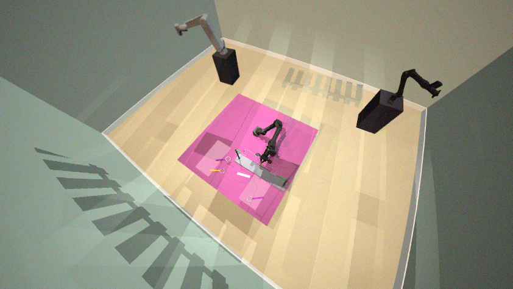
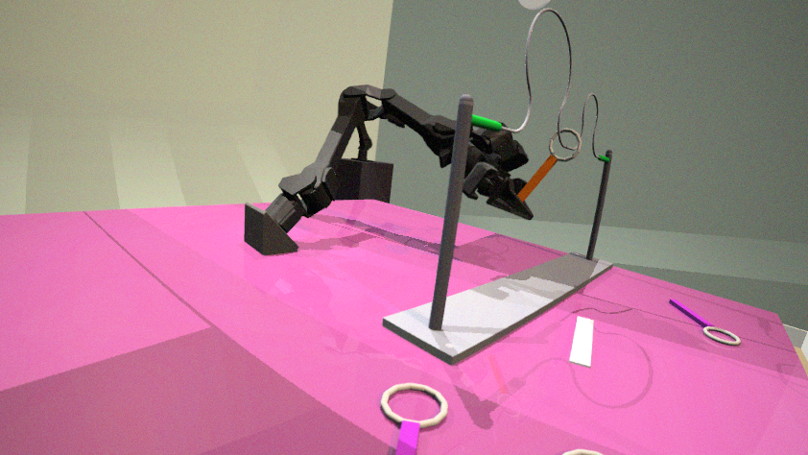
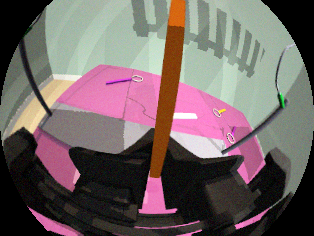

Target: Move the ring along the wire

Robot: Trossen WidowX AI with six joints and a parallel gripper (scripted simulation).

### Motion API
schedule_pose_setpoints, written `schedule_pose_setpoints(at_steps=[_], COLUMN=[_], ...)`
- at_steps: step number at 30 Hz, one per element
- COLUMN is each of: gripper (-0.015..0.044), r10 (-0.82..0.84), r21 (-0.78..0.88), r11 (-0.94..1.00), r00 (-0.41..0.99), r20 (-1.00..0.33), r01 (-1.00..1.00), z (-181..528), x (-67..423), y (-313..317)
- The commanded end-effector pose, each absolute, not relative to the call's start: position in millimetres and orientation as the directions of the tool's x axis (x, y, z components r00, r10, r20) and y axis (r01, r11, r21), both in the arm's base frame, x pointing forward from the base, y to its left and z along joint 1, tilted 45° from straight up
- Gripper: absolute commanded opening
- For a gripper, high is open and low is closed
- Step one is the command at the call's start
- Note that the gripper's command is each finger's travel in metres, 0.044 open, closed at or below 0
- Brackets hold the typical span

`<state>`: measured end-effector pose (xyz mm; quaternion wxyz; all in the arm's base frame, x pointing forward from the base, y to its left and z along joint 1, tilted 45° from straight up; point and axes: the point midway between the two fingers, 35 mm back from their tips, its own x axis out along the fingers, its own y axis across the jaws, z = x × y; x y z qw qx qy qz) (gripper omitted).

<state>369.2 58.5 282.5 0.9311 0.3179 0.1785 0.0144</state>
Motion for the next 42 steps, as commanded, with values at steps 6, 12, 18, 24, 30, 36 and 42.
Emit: schedule_pose_setpoints(at_steps=[6, 12, 18, 24, 30, 36, 42], gripper=[-0.015, -0.015, -0.015, -0.015, -0.015, -0.015, -0.015], r10=[0.09, 0.035, -0.026, -0.092, -0.159, -0.227, -0.292], r21=[0.474, 0.353, 0.215, 0.069, -0.079, -0.226, -0.368], r11=[0.874, 0.928, 0.968, 0.988, 0.987, 0.964, 0.921], r00=[0.924, 0.916, 0.905, 0.893, 0.881, 0.868, 0.855], r20=[-0.37, -0.401, -0.425, -0.44, -0.446, -0.442, -0.429], r01=[0.105, 0.118, 0.129, 0.136, 0.139, 0.137, 0.13], z=[265, 256, 250, 247, 248, 252, 259], x=[365, 362, 358, 354, 350, 346, 341], y=[38, 18, -3, -26, -49, -72, -94])
